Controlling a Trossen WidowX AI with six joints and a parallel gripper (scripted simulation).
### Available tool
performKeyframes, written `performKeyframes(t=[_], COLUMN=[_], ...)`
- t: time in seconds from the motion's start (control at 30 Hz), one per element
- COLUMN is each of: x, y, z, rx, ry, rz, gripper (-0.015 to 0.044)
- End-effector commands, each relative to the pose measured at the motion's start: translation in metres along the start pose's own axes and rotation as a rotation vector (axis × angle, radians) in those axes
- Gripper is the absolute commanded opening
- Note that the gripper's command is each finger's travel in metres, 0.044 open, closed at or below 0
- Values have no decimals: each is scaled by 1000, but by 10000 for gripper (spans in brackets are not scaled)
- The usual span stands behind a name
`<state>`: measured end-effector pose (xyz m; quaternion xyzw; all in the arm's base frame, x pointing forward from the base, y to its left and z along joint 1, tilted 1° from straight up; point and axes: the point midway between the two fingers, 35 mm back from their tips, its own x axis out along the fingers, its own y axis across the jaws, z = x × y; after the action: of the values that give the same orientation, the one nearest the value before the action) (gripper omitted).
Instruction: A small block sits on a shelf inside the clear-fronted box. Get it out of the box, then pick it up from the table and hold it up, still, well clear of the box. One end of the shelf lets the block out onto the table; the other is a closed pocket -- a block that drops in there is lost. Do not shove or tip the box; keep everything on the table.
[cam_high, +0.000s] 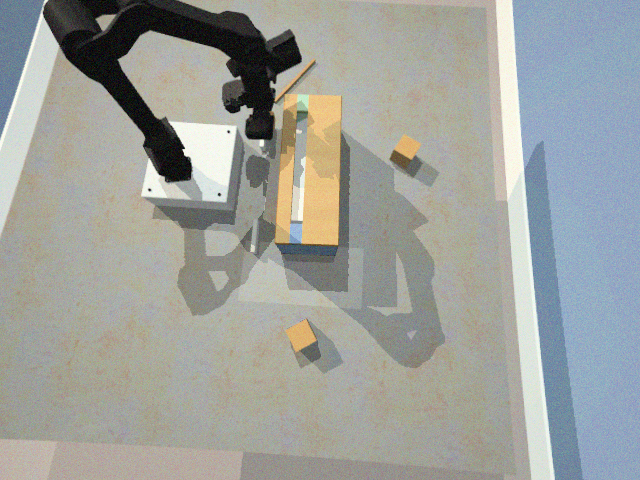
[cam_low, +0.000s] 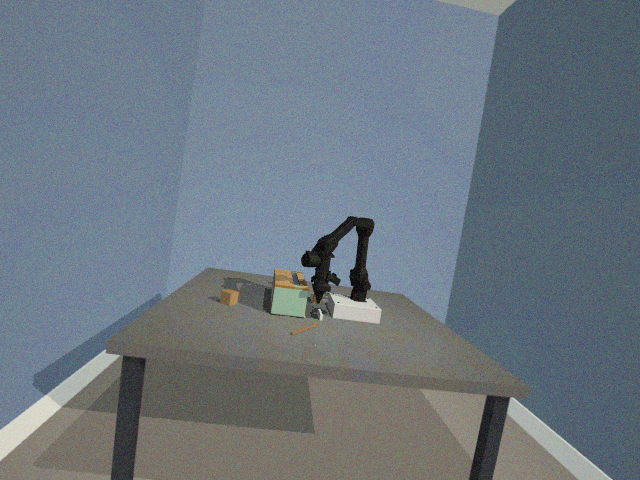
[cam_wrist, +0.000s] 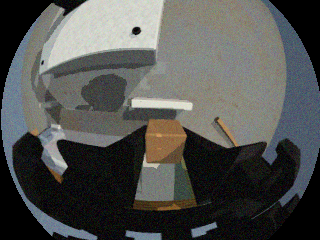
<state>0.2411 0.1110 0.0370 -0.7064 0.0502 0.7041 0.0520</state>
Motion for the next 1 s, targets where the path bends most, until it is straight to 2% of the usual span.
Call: performKeyframes(t=[0.0, 0.97], x=[-13, -104], y=[0, 21], z=[-3, -7], rx=[-44, -478], ry=[41, 498], rz=[-26, -120], gripper=[0, 0])
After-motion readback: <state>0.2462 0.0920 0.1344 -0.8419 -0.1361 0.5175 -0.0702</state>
